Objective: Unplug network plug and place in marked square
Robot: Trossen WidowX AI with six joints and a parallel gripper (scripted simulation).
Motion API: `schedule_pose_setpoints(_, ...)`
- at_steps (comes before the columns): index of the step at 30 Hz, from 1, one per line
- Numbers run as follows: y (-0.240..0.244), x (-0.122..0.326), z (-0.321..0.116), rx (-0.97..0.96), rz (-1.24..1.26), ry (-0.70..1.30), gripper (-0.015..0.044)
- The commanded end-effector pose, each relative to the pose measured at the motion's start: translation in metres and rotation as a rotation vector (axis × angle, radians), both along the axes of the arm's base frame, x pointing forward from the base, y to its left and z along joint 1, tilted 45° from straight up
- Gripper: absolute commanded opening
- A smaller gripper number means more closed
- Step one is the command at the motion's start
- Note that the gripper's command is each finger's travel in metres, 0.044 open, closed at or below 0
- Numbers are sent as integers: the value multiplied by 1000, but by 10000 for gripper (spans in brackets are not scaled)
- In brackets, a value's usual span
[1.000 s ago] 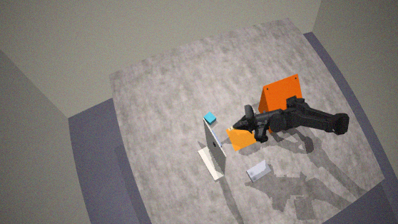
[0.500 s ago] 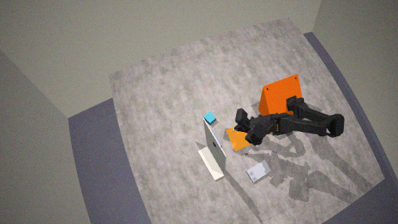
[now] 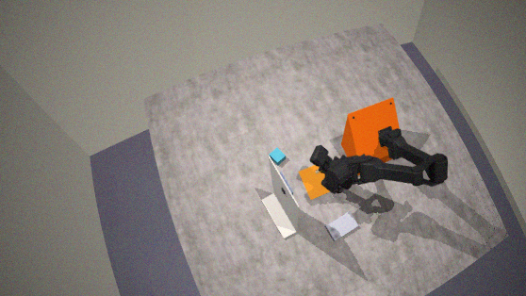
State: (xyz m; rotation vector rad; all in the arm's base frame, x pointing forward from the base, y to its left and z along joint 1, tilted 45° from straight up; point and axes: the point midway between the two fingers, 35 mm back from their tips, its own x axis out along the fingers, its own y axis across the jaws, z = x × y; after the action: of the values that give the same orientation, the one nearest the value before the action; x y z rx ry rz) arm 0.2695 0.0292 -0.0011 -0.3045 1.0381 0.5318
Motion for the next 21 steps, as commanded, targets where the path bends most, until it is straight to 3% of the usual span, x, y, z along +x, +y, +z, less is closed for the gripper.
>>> schedule_pose_setpoints(1,3,0,-1,8,-1,16,0)
schedule_pose_setpoints(21,23,2,-22,8,-1,17,0)
